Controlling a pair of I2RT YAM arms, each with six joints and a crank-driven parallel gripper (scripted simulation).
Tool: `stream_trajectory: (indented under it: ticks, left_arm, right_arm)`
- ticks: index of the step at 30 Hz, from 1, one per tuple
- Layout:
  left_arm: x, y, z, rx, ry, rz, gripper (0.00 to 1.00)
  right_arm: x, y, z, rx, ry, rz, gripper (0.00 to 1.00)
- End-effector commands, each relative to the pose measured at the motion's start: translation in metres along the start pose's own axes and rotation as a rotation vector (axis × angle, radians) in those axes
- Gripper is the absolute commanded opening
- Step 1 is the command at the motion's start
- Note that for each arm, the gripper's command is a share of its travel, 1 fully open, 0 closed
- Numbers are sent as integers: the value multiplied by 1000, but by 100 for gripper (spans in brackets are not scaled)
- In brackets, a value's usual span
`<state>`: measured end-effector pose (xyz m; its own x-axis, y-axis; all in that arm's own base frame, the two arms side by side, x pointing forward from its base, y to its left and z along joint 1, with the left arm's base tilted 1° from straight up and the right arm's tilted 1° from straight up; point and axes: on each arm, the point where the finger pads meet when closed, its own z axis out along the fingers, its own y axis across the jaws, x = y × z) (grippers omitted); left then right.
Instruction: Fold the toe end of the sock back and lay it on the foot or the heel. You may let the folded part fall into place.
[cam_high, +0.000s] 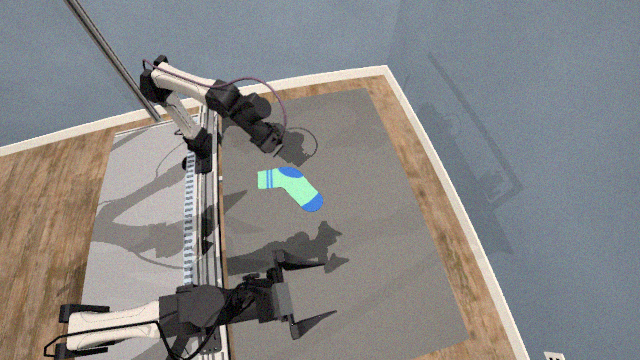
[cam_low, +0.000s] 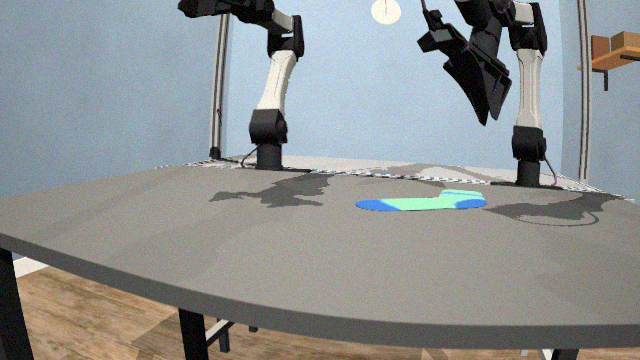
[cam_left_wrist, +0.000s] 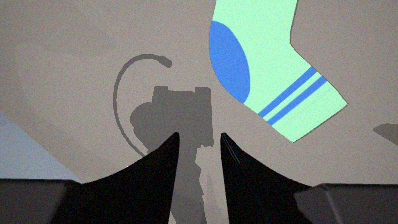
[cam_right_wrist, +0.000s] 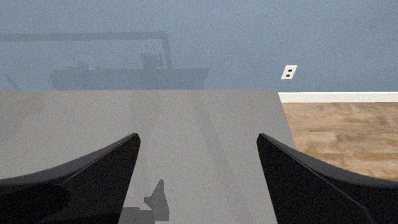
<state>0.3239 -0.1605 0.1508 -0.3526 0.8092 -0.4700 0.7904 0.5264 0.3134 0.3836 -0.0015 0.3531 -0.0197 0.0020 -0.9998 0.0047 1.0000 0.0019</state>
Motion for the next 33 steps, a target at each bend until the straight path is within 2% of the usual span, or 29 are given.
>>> stream_trajectory:
  ticks: [1, 3, 5, 13, 16, 22, 24, 27, 29, 33]
  left_arm:
    - [13, -24, -2, 98, 136, 153, 34]
    - [16, -38, 0, 146, 179, 225, 34]
    - [16, -38, 0, 146, 179, 225, 34]
    - [34, -91, 1, 362, 357, 544, 34]
    - [35, -102, 0, 407, 395, 632, 34]
    - [25, -100, 4, 372, 355, 597, 34]
    - [38, -111, 9, 420, 388, 563, 34]
    - [40, -109, 2, 415, 366, 583, 34]
    - [29, -105, 4, 390, 336, 582, 34]
    - [30, -106, 6, 392, 325, 583, 34]
  right_arm:
    - [-7, 2, -1, -5, -20, -2, 100]
    - [-7, 2, -1, -5, -20, -2, 100]
    - [-7, 2, -1, -5, -20, -2, 100]
    - [-7, 2, -1, -5, -20, -2, 100]
    - [-7, 2, -1, -5, -20, -2, 100]
    - [-7, 2, -1, -5, -20, -2, 100]
    - [-7, 2, -1, -5, -20, -2, 100]
    - [-7, 2, -1, -5, -20, -2, 100]
    - [-7, 2, -1, -5, -20, -2, 100]
    - [-7, 2, -1, -5, -20, -2, 100]
